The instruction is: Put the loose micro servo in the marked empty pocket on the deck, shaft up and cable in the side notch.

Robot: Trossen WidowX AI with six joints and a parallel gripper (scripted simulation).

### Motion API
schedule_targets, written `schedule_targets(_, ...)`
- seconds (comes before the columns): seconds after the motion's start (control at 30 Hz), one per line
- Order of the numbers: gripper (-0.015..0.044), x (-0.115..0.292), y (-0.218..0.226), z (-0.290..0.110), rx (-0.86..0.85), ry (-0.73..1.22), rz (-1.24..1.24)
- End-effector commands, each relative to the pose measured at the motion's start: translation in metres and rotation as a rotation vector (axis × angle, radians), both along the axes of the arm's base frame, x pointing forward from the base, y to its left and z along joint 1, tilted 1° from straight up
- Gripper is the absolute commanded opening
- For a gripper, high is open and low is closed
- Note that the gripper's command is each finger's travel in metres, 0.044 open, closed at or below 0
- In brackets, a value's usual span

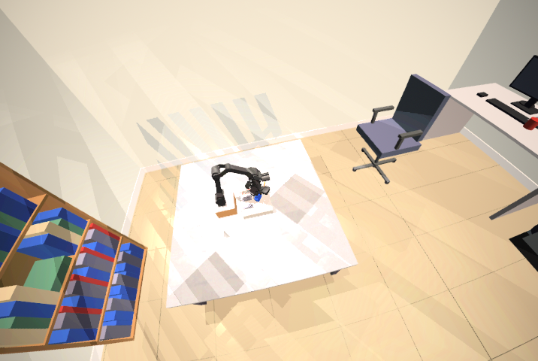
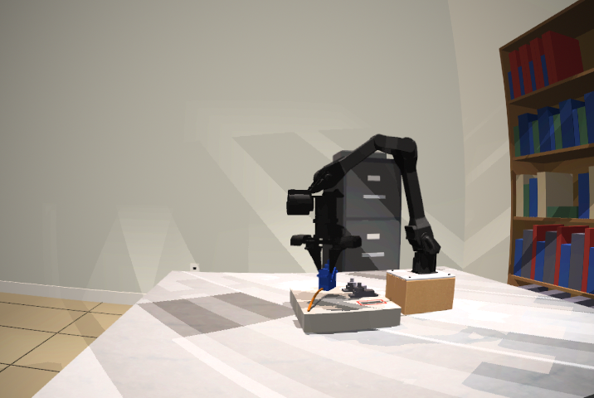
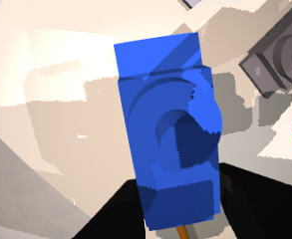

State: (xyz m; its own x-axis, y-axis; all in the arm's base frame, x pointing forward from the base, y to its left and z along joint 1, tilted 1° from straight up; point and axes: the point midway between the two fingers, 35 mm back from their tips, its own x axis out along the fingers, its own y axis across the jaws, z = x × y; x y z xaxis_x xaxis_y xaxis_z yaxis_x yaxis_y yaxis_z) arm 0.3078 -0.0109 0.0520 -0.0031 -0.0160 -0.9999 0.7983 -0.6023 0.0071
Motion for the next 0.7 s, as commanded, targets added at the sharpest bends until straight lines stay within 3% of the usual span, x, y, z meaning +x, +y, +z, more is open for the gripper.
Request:
schedule_targets(0.0,0.0000,-0.002,0.000,0.009,0.002,-0.014,-0.004)
schedule_targets(0.67,0.0000,-0.010,0.012,0.008,0.003,-0.014,-0.004)
